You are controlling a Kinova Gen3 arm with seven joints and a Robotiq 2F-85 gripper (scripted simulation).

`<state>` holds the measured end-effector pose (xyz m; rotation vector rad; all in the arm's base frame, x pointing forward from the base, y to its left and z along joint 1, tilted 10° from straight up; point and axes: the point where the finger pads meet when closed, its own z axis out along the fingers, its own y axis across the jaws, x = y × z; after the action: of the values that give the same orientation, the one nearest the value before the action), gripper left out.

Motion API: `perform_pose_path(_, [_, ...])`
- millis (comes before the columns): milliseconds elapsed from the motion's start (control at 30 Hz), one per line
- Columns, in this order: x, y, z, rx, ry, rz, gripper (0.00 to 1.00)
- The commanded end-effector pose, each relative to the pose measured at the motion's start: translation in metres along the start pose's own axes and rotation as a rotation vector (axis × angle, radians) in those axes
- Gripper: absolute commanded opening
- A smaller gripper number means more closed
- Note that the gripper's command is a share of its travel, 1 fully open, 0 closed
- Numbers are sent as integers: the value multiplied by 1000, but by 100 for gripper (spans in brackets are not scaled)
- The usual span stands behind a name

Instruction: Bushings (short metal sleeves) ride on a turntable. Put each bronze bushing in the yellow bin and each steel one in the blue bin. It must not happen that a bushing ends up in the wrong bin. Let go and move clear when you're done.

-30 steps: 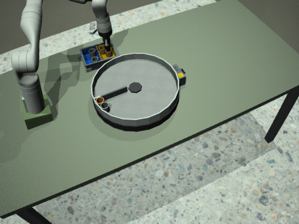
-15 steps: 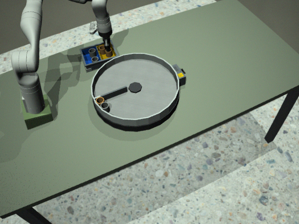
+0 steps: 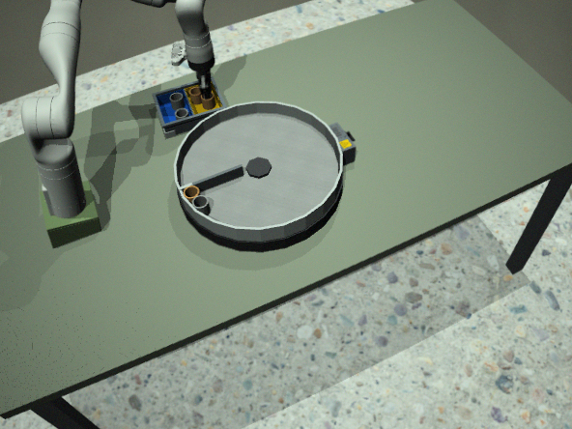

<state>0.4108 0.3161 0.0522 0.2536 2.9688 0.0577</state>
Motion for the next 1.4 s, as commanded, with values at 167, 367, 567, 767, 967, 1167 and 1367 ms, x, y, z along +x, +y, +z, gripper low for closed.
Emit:
perform_pose_path(167, [0,0,-1,-1,-1,0,19])
perform_pose_path(367, [0,0,-1,-1,-1,0,19])
perform_pose_path(567, [0,0,-1,-1,-1,0,19])
perform_pose_path(767, [-1,-1,-6,-1,-1,0,19])
perform_pose_path(967, [-1,-1,-6,-1,-1,0,19])
perform_pose_path(1167, [-1,-1,-8,-1,-1,0,19])
perform_pose_path(1367, [-1,-1,-10,-1,-1,0,19])
